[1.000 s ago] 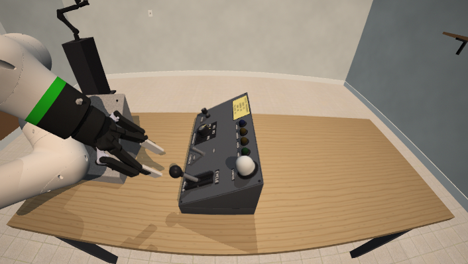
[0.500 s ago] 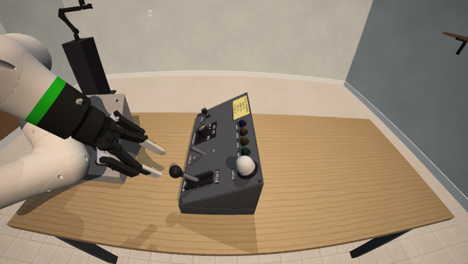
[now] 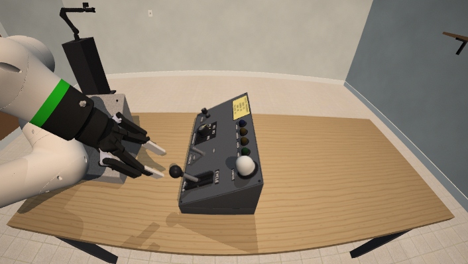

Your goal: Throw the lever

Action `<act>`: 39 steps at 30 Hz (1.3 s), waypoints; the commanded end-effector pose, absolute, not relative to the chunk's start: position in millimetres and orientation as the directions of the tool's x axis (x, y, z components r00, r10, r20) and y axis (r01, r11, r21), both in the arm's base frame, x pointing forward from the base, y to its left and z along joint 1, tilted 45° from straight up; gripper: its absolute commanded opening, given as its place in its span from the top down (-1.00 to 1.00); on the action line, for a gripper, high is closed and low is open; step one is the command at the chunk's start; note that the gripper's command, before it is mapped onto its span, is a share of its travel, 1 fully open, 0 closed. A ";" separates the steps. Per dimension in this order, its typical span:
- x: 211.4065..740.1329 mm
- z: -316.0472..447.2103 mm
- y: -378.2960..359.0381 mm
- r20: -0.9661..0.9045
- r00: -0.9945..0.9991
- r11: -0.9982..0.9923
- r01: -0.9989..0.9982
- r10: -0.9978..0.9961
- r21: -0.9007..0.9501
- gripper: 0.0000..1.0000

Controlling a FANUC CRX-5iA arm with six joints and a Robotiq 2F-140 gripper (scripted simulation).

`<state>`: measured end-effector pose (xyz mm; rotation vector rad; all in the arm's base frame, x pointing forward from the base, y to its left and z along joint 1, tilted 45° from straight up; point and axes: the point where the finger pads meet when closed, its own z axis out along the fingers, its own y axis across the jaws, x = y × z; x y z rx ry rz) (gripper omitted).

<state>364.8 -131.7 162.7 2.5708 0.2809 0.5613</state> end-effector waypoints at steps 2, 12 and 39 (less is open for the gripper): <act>367.9 157.5 -134.3 0.337 0.894 -0.859 0.093 0.295 0.504 0.12; 378.1 139.4 -144.3 0.337 0.894 -0.859 0.093 0.295 0.504 0.12; 403.4 94.2 -169.1 0.337 0.894 -0.859 0.093 0.295 0.504 0.12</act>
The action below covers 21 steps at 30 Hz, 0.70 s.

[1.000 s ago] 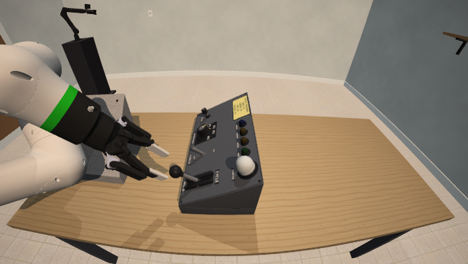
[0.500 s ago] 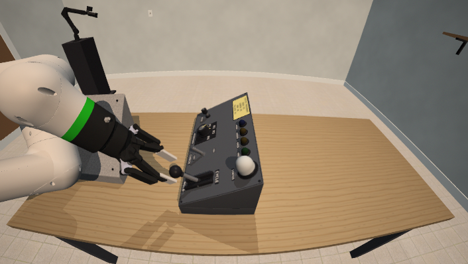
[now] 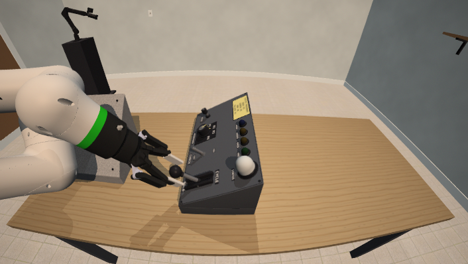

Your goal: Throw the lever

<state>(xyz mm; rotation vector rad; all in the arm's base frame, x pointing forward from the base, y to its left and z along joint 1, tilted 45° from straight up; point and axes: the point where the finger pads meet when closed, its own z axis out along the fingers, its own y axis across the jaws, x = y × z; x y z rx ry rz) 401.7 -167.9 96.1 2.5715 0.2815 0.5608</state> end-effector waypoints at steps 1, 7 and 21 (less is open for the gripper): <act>403.8 93.5 -169.4 0.337 0.894 -0.859 0.093 0.295 0.504 0.12; 404.7 91.7 -170.4 0.337 0.894 -0.859 0.093 0.295 0.504 0.12; 404.8 91.5 -170.5 0.337 0.894 -0.859 0.093 0.295 0.504 0.12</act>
